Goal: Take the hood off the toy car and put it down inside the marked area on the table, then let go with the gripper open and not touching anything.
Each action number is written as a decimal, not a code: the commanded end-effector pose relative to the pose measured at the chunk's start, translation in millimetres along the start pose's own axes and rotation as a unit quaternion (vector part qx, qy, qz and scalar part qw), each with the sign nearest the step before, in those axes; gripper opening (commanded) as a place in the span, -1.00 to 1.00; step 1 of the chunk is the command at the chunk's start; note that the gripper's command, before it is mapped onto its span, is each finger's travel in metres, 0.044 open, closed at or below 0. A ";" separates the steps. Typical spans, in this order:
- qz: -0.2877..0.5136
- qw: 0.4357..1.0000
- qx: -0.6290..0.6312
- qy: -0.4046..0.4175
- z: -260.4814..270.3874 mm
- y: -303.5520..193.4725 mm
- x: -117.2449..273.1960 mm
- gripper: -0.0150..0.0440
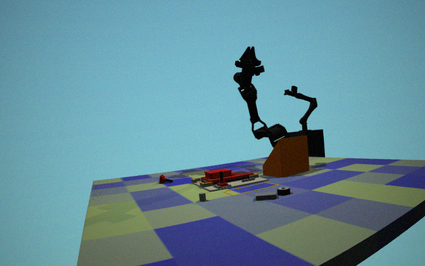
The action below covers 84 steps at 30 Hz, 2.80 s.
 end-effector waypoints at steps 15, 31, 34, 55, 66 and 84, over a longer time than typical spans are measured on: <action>0.214 0.788 -0.440 0.372 149.3 -18.7 -7.9 1.00; 0.695 0.183 -0.520 0.462 285.7 -23.1 97.0 1.00; 0.779 0.068 -0.454 0.426 301.5 -21.4 125.9 1.00; 0.921 -0.118 -0.222 0.298 328.6 -17.2 196.0 1.00; 0.921 -0.118 -0.222 0.298 332.2 -14.4 203.6 1.00; 0.921 -0.118 -0.222 0.298 338.8 -8.5 218.8 1.00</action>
Point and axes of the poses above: the point midway between the two fingers, 35 mm back from their tips, its own x axis back along the fingers, its own z axis across the jaws, y = z × x, the point moved 9 cm from there along x, back along the fingers, and after that the axes turned 9 degrees about -x, right-handed, at the moved point
